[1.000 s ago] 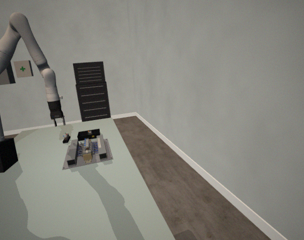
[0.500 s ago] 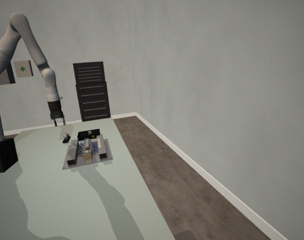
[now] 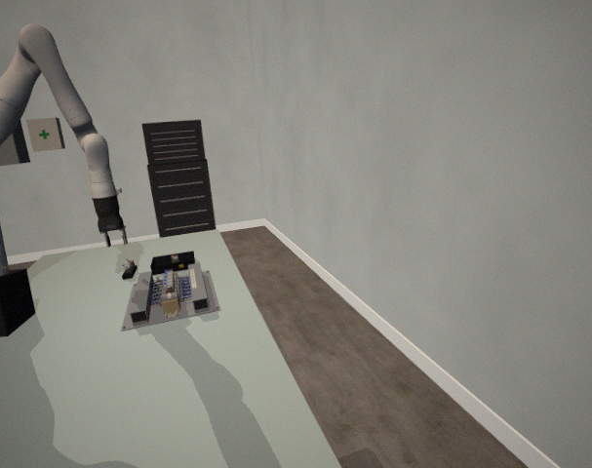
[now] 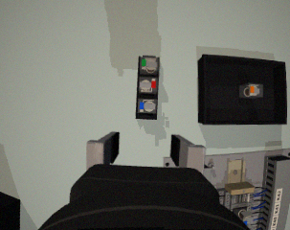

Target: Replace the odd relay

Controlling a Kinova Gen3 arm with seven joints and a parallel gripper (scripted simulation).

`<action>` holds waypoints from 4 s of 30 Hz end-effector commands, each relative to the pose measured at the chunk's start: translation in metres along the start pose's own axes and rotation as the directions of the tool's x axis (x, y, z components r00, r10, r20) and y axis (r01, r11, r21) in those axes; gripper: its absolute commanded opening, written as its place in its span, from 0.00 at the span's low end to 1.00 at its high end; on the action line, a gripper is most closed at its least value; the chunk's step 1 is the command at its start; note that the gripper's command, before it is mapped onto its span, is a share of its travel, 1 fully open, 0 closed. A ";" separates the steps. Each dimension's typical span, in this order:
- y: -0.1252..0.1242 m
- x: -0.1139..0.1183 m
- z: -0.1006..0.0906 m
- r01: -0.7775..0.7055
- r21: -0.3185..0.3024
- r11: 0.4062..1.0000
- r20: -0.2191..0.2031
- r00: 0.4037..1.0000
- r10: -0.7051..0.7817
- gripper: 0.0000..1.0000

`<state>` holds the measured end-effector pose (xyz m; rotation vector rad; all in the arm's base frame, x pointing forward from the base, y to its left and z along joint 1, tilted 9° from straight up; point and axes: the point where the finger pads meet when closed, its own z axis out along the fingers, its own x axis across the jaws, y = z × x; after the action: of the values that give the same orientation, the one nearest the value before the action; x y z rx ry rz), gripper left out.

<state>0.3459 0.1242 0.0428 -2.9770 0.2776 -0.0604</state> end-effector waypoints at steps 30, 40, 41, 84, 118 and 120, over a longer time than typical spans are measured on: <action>-0.051 0.005 0.025 -0.010 0.002 1.000 -0.007 1.000 0.010 1.00; -0.055 0.001 0.029 0.000 0.001 1.000 -0.001 1.000 0.000 1.00; -0.055 0.001 0.029 0.000 0.001 1.000 -0.001 1.000 0.000 1.00; -0.043 0.002 0.022 0.001 0.001 1.000 -0.001 1.000 -0.001 1.00; -0.040 0.002 0.038 0.001 0.000 1.000 -0.001 1.000 -0.001 1.00; -0.040 0.002 0.042 0.001 0.000 1.000 -0.001 1.000 -0.001 1.00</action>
<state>0.3610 0.1682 0.0135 -2.9728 0.2802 -0.0770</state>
